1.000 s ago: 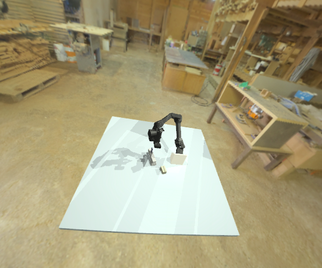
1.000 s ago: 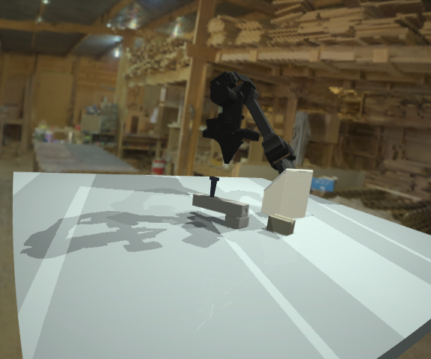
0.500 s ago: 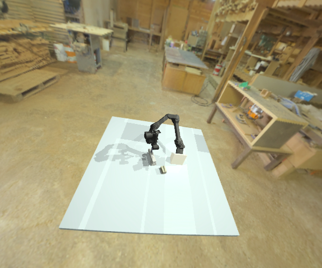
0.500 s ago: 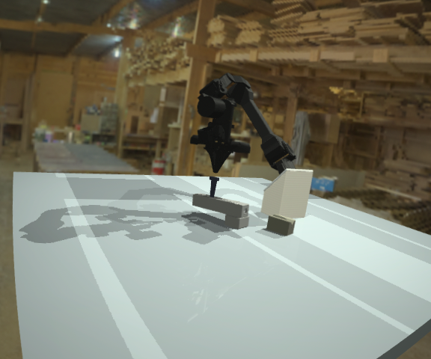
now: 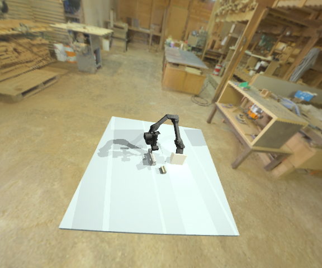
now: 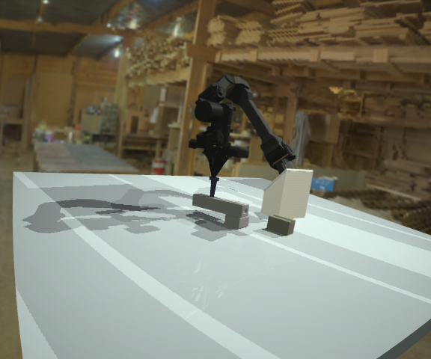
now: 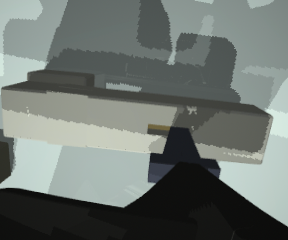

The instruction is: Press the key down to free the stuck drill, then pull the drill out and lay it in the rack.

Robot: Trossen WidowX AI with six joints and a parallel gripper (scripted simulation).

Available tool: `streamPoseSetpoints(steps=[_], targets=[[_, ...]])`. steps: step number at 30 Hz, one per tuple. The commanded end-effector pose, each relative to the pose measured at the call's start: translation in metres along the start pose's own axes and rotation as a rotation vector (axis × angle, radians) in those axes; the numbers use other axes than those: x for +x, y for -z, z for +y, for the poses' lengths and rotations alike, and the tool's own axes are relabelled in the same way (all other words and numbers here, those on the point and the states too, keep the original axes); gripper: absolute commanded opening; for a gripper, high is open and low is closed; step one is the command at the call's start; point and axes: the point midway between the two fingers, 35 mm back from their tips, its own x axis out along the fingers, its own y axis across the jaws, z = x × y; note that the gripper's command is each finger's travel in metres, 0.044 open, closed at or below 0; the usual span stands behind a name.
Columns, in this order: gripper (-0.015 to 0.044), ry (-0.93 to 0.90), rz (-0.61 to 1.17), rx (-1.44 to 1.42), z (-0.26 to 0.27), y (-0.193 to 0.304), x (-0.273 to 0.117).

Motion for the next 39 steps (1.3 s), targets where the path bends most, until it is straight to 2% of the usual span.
streamPoseSetpoints(steps=[1, 39], targets=[[0.0000, 0.004, 0.010, -0.007, -0.0004, 0.0024, 0.0040], [0.0000, 0.004, 0.010, -0.007, -0.0003, 0.0091, 0.0022]])
